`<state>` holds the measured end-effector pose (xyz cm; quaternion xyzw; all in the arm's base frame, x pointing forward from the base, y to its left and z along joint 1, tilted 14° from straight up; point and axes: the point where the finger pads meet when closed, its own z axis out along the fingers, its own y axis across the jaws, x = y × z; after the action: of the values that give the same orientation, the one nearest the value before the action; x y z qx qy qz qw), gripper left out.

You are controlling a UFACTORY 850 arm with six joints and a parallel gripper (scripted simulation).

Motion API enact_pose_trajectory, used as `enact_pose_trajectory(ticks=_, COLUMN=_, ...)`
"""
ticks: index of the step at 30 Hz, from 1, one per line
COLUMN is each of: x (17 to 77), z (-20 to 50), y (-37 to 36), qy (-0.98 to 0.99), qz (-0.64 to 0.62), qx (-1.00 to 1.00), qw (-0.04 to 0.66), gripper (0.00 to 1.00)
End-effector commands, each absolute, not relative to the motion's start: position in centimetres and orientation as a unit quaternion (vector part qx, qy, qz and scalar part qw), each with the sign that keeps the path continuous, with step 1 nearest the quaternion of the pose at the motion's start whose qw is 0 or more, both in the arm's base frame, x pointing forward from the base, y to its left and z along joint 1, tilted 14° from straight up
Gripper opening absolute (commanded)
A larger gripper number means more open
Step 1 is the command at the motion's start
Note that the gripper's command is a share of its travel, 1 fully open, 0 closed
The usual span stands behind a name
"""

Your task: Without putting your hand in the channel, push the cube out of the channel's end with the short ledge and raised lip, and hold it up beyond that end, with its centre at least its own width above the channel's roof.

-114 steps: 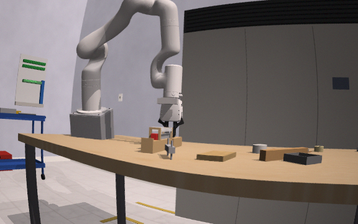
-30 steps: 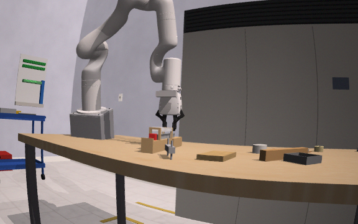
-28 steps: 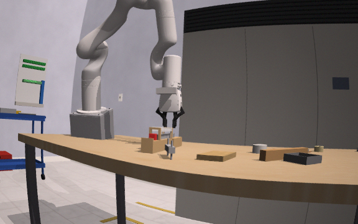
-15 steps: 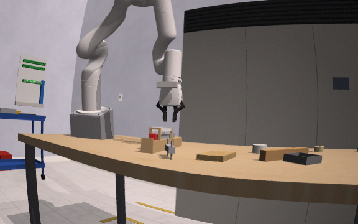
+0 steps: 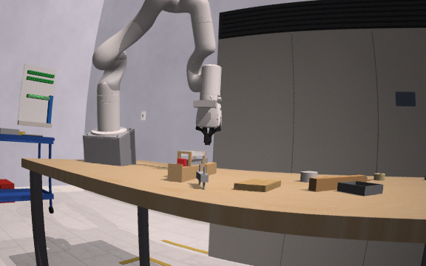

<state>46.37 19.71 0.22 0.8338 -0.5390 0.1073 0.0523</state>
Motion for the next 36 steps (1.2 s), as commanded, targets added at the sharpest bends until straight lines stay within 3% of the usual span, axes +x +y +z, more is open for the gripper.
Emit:
enact_pose_trajectory(ticks=1, x=46.4, z=-0.4, y=20.2, qy=-0.54, qz=0.11, qx=0.833, qw=0.051, gripper=0.0)
enact_pose_trajectory(ticks=8, x=46.9, z=-4.2, y=19.4, qy=-0.54, qz=0.11, qx=0.833, qw=0.051, gripper=0.0)
enact_pose_trajectory(ticks=36, x=47.4, z=-6.7, y=18.6, qy=-0.54, qz=0.11, qx=0.833, qw=0.051, gripper=0.0)
